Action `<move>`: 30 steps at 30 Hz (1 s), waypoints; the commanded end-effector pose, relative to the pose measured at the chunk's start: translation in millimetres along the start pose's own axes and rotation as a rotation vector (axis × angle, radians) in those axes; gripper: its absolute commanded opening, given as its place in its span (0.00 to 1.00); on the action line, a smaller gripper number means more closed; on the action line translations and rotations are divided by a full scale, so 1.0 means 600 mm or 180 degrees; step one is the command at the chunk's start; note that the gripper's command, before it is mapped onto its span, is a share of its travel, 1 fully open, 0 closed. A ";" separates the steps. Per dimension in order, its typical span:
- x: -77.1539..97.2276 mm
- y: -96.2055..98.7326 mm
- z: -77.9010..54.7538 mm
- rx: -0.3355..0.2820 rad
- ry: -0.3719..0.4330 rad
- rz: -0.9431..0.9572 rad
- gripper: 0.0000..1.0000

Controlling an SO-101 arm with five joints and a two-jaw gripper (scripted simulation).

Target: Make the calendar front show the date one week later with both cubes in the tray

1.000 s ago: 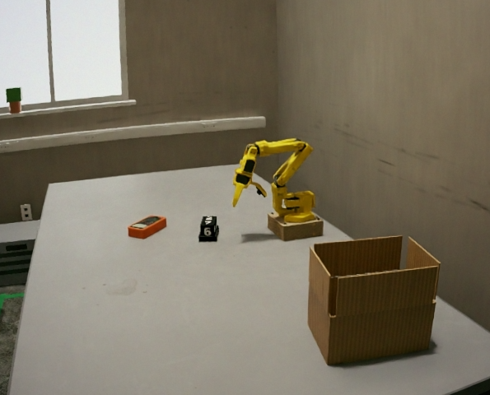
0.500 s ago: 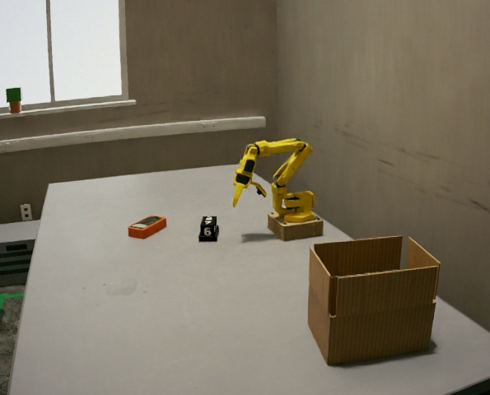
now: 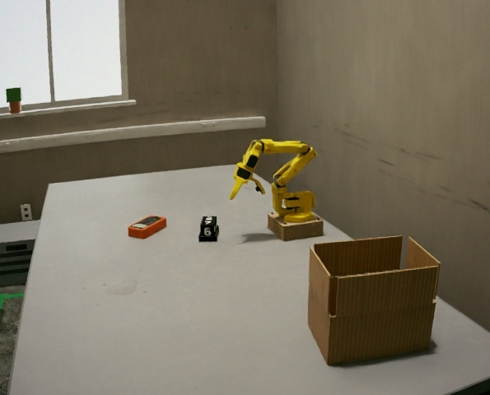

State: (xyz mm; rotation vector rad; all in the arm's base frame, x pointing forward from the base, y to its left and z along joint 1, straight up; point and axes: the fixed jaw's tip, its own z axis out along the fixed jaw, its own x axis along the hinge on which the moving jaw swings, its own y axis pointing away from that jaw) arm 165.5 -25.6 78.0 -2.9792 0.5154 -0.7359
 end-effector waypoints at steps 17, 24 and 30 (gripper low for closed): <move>0.041 -0.007 -0.067 0.0238 0.1072 0.0004 0.35; 0.042 -0.007 -0.067 0.0239 0.1070 0.0017 0.35; 0.044 -0.006 -0.068 0.0243 0.1034 0.0172 0.35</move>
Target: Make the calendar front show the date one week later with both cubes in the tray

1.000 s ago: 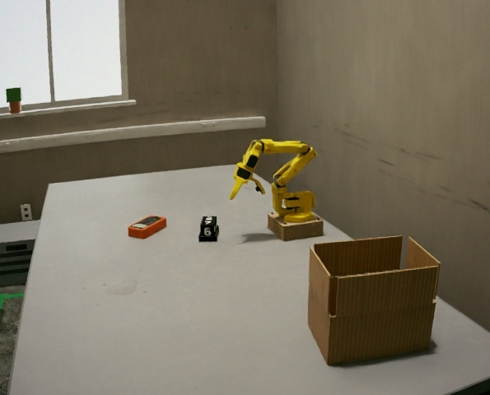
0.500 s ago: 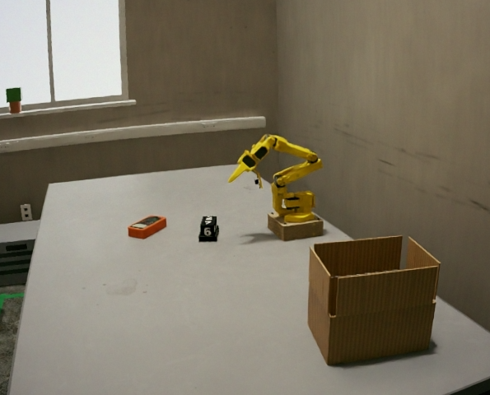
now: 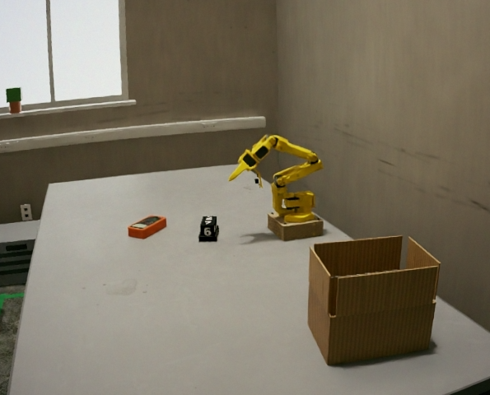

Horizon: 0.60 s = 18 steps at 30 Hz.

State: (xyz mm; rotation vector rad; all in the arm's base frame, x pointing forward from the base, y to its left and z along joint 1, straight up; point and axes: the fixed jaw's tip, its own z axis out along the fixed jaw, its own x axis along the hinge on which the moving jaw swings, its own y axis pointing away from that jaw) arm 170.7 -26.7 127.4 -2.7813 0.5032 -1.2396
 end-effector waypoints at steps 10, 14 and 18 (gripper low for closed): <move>0.010 0.007 0.002 -0.0137 -0.0150 0.0722 0.35; 0.018 0.010 0.005 -0.0224 -0.0222 0.1187 0.35; 0.028 0.013 0.010 -0.0338 -0.0293 0.1730 0.35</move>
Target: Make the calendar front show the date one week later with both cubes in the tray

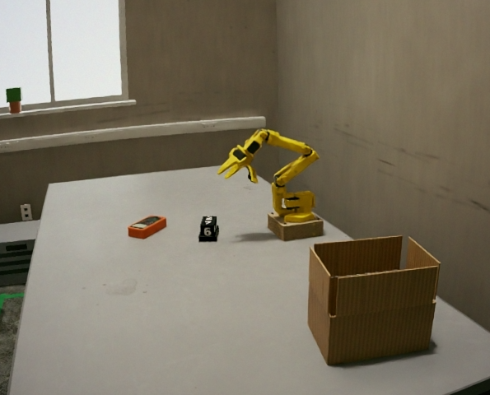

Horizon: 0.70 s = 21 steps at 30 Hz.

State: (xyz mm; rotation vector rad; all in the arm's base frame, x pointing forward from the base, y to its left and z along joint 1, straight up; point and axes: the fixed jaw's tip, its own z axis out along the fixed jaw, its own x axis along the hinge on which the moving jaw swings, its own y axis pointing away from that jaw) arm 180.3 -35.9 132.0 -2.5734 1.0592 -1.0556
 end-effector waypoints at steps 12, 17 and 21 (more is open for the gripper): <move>0.035 0.000 0.024 -0.0459 -0.0183 0.1888 0.35; 0.046 0.001 0.038 -0.0621 -0.0189 0.2514 0.35; 0.052 0.003 0.048 -0.0726 -0.0180 0.2905 0.35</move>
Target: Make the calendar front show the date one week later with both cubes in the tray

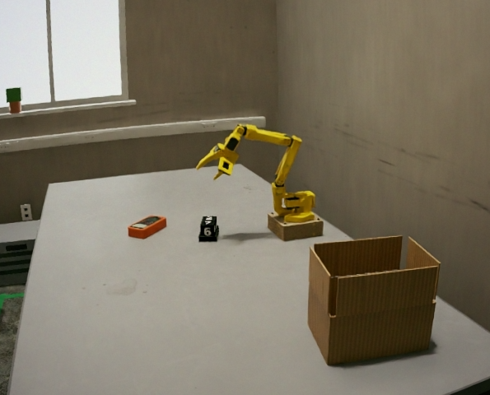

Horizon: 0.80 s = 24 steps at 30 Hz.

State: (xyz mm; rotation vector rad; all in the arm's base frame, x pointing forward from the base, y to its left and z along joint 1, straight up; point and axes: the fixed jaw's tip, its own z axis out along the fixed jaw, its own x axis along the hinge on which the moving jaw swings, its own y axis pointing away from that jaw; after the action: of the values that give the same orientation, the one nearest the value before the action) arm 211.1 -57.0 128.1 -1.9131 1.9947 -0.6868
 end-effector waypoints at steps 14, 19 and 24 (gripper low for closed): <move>0.013 -0.010 0.018 -0.0246 0.0030 0.0821 0.35; 0.013 -0.010 0.018 -0.0248 0.0030 0.0827 0.35; 0.012 -0.007 0.023 -0.0304 0.0024 0.0827 0.35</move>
State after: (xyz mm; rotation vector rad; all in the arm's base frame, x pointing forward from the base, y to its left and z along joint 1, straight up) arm 221.7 -64.1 122.3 -1.6695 2.2364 -0.5598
